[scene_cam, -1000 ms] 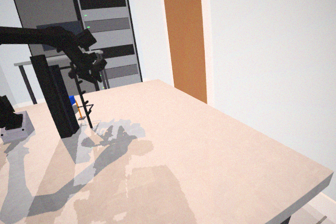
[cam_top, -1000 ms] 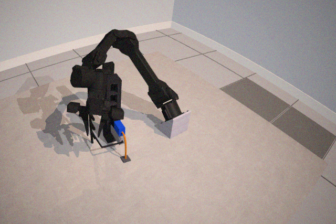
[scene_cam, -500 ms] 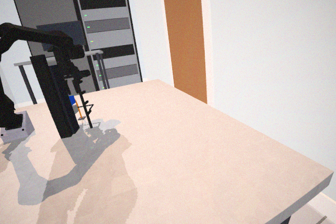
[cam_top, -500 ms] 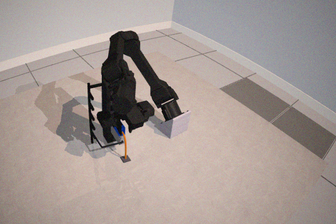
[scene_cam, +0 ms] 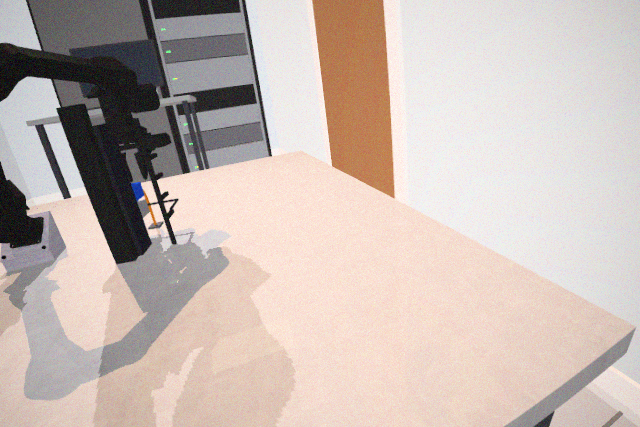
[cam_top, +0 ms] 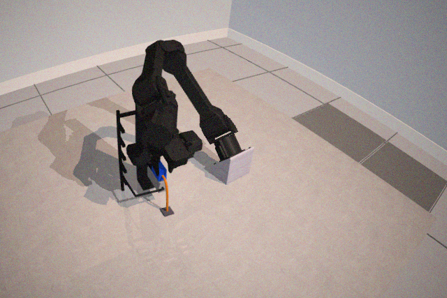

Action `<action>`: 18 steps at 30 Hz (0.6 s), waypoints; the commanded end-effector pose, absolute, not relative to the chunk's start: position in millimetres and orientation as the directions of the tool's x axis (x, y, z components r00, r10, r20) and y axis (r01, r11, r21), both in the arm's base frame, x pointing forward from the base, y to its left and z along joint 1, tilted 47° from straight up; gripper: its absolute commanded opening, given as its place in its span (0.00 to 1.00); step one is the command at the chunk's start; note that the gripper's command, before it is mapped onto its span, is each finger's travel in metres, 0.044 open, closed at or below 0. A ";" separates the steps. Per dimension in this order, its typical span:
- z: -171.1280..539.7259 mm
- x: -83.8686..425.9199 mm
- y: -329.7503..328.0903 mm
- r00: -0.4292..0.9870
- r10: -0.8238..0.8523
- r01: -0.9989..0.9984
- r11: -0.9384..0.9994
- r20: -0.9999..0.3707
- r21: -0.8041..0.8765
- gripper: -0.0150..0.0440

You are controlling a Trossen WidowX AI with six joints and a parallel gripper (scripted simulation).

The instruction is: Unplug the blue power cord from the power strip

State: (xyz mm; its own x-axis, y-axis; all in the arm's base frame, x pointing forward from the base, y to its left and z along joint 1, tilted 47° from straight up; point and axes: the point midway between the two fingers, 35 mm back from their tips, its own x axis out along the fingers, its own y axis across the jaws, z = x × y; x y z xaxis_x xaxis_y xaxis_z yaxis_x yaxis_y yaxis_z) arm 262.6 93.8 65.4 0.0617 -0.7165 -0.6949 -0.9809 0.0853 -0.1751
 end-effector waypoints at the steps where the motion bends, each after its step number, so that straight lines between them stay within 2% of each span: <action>1: 69.4 259.6 88.1 0.060 -0.721 -0.983 0.077 -0.690 -0.167 0.53; 18: 80.9 255.4 74.2 0.060 -0.722 -0.983 0.077 -0.689 -0.166 0.53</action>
